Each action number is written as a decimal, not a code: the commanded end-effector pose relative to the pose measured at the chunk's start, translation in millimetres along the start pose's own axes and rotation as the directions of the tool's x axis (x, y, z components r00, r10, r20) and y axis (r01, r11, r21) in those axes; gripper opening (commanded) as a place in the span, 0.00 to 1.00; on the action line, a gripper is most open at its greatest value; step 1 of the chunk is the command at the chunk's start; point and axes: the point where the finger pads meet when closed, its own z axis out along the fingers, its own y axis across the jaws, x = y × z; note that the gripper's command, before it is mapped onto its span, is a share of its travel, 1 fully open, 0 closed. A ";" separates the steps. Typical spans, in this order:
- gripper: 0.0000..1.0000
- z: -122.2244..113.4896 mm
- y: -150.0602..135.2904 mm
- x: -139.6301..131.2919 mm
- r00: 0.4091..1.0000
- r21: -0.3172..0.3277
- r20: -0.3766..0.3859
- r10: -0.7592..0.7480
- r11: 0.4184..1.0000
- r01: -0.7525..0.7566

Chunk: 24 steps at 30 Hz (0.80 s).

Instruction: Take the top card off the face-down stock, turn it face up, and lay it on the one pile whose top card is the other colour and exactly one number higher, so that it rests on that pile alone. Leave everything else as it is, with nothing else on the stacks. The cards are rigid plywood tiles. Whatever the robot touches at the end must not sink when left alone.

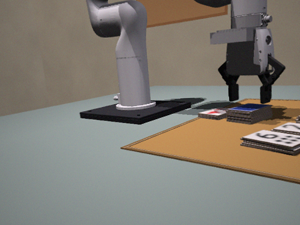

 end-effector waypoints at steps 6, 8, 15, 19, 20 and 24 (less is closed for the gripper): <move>0.87 -0.7 -1.3 -0.2 1.000 0.002 0.000 0.000 1.000 0.000; 0.87 -0.7 -1.3 -0.2 1.000 0.002 0.000 0.000 1.000 0.000; 0.87 -0.7 -1.3 -0.2 1.000 0.002 0.000 0.000 1.000 0.000; 0.87 -0.7 -1.3 -0.2 1.000 0.002 0.000 0.000 1.000 0.000; 0.87 -0.7 -1.3 -0.2 1.000 0.002 0.000 0.000 1.000 0.000; 0.73 -0.7 -1.3 -0.2 1.000 0.002 0.000 0.000 1.000 0.000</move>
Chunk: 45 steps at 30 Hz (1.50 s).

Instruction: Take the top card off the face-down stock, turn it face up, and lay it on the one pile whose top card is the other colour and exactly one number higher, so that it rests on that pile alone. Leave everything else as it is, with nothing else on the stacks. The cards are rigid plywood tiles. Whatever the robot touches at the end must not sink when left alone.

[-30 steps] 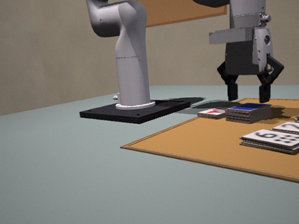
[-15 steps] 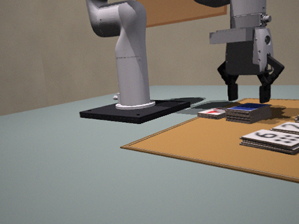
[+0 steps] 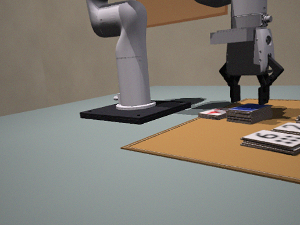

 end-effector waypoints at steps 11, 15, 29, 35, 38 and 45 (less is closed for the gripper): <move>0.73 -0.8 -1.3 -0.2 1.000 0.003 0.000 0.000 1.000 0.000; 0.73 -0.8 -1.3 -0.2 1.000 0.003 0.000 0.000 1.000 0.000; 0.87 -0.8 -1.3 -0.2 1.000 0.003 0.000 0.000 1.000 0.000; 0.87 -0.8 -1.3 -0.2 1.000 0.003 0.000 0.000 1.000 0.000; 0.87 -0.8 -1.3 -0.2 1.000 0.003 0.000 0.000 1.000 0.000; 0.87 -0.8 -1.3 -0.2 1.000 0.003 0.000 0.000 1.000 0.000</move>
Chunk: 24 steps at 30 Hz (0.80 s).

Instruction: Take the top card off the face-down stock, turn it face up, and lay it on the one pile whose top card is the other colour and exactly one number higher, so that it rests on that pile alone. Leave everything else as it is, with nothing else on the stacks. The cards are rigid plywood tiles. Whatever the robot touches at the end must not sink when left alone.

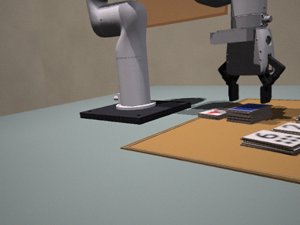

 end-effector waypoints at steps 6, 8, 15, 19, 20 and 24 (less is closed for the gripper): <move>0.87 -0.8 -1.3 -0.2 1.000 0.003 0.000 0.000 1.000 0.000; 0.87 -0.8 -1.3 -0.2 1.000 0.003 0.000 0.000 1.000 0.000; 0.87 0.3 -1.4 -0.2 1.000 0.003 0.000 0.000 1.000 0.000; 0.87 2.1 -1.7 -0.3 1.000 0.003 0.000 0.000 1.000 0.000; 0.87 2.7 -1.7 -0.3 1.000 0.003 0.000 0.000 1.000 0.000; 0.87 3.9 -1.9 -0.3 1.000 0.003 0.000 0.000 1.000 0.000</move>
